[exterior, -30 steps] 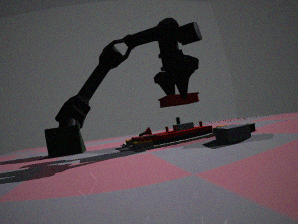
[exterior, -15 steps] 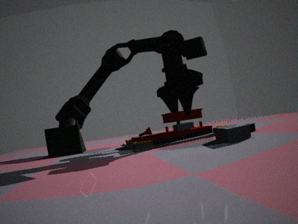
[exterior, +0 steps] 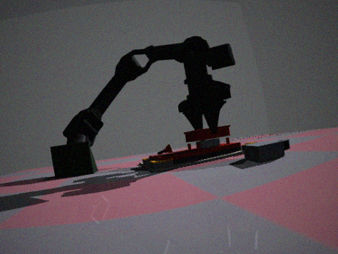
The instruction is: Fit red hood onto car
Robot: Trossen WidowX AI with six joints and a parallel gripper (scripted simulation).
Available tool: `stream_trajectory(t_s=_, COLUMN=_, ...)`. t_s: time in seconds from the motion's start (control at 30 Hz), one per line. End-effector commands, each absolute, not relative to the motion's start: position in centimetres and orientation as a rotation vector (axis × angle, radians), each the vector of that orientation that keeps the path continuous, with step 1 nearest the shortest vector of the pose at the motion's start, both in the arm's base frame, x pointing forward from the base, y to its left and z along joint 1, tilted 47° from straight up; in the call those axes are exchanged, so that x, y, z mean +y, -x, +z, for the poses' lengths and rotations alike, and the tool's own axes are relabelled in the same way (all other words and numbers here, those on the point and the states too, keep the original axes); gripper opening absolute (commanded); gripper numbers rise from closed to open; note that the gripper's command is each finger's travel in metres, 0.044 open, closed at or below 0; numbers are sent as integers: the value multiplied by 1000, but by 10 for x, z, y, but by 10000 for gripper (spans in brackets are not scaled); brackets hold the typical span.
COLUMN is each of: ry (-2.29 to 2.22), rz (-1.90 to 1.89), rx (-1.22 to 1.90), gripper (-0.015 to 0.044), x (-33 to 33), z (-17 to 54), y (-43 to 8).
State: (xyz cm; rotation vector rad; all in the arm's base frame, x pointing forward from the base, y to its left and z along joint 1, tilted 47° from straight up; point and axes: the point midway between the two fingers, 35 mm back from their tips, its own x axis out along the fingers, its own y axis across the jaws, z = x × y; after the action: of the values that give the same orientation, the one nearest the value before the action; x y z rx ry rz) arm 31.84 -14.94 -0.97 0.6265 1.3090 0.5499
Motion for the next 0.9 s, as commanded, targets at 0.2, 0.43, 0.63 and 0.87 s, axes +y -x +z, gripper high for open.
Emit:
stream_trajectory(t_s=0.2, ry=-632, rz=548, rx=1304, gripper=0, x=-147, z=-12, y=-320)
stream_trajectory(t_s=0.43, ry=-632, rz=548, rx=1304, gripper=0, x=-145, z=-13, y=-320)
stream_trajectory(t_s=0.63, ry=-632, rz=548, rx=1304, gripper=0, x=-144, z=-15, y=-320)
stream_trajectory(t_s=0.87, ry=-632, rz=548, rx=1304, gripper=0, x=-143, z=-16, y=-321)
